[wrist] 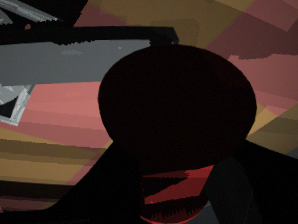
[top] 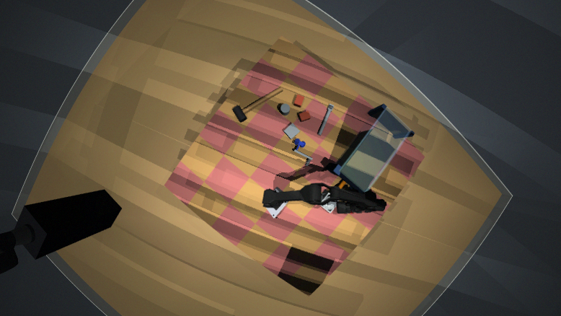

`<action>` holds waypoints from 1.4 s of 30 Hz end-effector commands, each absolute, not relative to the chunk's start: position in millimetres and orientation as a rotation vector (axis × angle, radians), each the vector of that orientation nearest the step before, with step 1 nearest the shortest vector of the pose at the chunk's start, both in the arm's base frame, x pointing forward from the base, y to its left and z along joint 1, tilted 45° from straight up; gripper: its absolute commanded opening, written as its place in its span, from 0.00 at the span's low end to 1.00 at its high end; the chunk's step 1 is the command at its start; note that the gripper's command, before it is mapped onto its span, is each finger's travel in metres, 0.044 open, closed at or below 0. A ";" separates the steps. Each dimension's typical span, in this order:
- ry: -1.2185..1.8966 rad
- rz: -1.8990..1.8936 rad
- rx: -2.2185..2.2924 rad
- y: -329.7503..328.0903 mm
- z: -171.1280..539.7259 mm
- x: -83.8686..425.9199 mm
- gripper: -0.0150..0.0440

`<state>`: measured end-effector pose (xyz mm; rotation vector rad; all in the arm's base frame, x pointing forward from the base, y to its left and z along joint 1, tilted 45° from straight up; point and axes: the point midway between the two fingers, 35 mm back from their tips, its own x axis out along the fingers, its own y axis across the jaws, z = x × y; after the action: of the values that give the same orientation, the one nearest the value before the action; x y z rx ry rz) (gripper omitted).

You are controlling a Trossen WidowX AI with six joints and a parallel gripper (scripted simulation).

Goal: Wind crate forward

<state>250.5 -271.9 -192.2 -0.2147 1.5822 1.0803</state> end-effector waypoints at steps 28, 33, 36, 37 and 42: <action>1.553 1.086 -0.202 -242.5 -169.3 282.6 0.25; 1.553 1.087 -0.201 -238.6 -165.7 285.2 0.25; 1.552 1.087 -0.201 -235.9 -163.3 286.7 0.25; 1.552 1.087 -0.201 -235.3 -162.7 287.1 0.25; 1.552 1.087 -0.201 -230.8 -158.7 289.2 0.25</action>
<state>284.0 -241.3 -165.0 -0.2196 1.5693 1.0766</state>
